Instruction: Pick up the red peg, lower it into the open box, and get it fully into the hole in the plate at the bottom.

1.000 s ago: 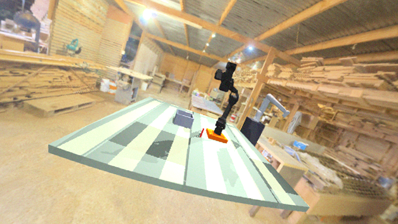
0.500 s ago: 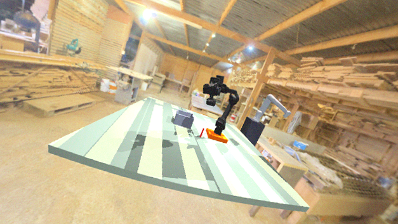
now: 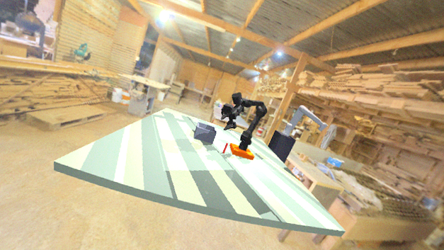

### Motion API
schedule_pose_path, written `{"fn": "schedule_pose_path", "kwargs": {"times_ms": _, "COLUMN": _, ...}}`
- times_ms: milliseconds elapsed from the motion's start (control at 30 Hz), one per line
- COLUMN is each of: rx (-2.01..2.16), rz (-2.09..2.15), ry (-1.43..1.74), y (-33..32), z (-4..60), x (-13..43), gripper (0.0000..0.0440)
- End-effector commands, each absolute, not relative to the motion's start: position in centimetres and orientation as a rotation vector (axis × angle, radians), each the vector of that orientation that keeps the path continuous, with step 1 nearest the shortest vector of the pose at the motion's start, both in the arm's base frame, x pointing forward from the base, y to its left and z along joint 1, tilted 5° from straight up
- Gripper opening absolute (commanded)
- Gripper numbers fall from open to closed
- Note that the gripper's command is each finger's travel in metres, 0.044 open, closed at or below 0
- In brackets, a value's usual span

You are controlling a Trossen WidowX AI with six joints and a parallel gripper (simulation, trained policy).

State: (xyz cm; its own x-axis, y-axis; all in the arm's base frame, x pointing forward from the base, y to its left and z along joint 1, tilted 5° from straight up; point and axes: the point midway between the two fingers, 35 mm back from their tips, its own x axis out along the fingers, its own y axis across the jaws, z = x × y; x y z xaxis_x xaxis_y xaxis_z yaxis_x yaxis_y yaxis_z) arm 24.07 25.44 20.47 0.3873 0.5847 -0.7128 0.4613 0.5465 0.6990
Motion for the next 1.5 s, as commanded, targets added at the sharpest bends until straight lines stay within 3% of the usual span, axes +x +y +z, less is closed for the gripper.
{"fn": "schedule_pose_path", "kwargs": {"times_ms": 0, "rx": 0.991, "rz": -0.032, "ry": 1.269, "y": 22.9, "z": 18.1, "x": 23.2, "gripper": 0.0440}}
{"fn": "schedule_pose_path", "kwargs": {"times_ms": 600, "rx": 0.800, "rz": -0.525, "ry": 1.401, "y": 14.6, "z": 12.3, "x": 18.2, "gripper": 0.0440}}
{"fn": "schedule_pose_path", "kwargs": {"times_ms": 1367, "rx": 0.849, "rz": -0.693, "ry": 1.381, "y": 13.5, "z": 3.0, "x": 17.2, "gripper": 0.0440}}
{"fn": "schedule_pose_path", "kwargs": {"times_ms": 1467, "rx": 0.870, "rz": -0.704, "ry": 1.374, "y": 13.6, "z": 2.1, "x": 17.2, "gripper": 0.0424}}
